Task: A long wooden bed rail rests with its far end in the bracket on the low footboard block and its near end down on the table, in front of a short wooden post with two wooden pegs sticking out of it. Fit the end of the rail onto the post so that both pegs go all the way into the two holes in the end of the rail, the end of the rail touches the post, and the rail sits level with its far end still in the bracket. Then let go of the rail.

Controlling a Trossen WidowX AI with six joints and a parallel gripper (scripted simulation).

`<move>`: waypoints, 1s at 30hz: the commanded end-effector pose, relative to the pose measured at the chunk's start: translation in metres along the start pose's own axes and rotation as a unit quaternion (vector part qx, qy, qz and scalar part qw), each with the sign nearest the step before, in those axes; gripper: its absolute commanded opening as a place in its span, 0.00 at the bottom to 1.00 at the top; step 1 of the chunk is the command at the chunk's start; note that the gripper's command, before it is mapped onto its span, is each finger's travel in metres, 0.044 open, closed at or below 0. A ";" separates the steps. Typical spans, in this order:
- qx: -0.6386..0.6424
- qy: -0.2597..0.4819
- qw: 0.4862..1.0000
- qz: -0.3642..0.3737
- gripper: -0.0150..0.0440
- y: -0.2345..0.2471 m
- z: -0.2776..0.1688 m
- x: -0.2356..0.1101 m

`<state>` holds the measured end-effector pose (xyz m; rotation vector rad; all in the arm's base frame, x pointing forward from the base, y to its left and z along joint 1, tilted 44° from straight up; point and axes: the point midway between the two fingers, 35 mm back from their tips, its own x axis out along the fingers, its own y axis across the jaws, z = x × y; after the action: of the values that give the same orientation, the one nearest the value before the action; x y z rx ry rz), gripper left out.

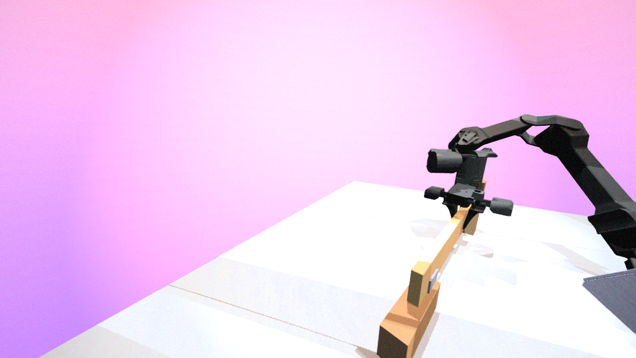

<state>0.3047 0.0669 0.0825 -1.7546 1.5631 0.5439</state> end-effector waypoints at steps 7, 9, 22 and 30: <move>-0.001 -0.001 1.000 -0.002 0.25 0.000 -0.003 -0.002; -0.001 -0.001 1.000 -0.002 0.25 0.000 -0.004 -0.002; -0.001 -0.001 1.000 -0.002 0.25 0.000 -0.008 -0.001; -0.001 -0.001 1.000 -0.002 0.25 0.000 -0.010 0.000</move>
<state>0.3033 0.0597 0.0878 -1.7538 1.5628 0.5454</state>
